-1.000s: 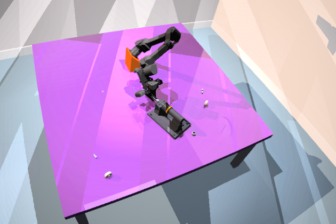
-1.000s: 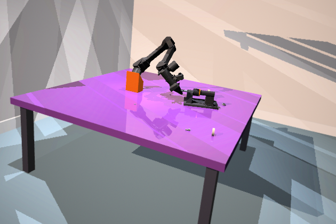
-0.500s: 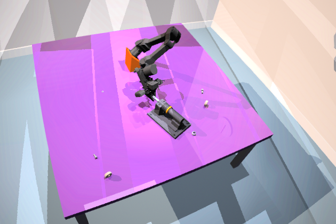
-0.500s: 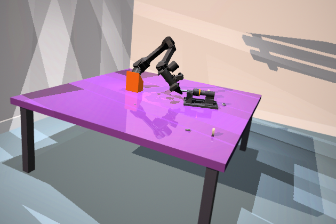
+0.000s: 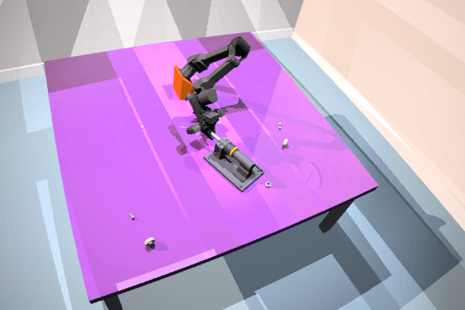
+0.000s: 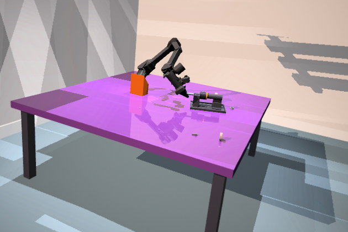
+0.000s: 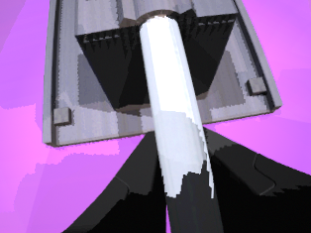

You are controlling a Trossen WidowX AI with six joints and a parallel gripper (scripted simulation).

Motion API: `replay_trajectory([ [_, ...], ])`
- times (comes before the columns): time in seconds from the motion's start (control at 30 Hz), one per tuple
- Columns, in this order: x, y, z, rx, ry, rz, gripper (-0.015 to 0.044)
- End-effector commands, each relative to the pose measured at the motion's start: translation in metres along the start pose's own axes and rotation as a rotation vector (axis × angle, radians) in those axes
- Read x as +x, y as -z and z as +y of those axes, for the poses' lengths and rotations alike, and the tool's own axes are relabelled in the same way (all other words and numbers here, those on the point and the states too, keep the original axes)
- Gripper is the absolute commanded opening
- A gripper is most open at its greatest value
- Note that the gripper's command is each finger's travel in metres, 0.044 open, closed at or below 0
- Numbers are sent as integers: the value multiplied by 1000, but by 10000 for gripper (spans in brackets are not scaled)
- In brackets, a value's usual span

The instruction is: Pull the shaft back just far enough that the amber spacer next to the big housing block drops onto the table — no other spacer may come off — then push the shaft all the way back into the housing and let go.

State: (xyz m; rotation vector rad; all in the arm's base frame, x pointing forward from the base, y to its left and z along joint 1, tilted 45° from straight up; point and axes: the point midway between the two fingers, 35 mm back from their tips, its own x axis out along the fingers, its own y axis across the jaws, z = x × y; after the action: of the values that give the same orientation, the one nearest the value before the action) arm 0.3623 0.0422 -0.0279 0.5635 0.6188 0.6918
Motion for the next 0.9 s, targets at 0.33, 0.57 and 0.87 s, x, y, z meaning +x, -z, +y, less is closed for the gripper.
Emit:
replay_trajectory([
  [0.33,-1,1,0,-4,-4,0,0],
  [0.57,-2,2,0,-4,-4,0,0],
  [0.87,-2,2,0,-4,-4,0,0],
])
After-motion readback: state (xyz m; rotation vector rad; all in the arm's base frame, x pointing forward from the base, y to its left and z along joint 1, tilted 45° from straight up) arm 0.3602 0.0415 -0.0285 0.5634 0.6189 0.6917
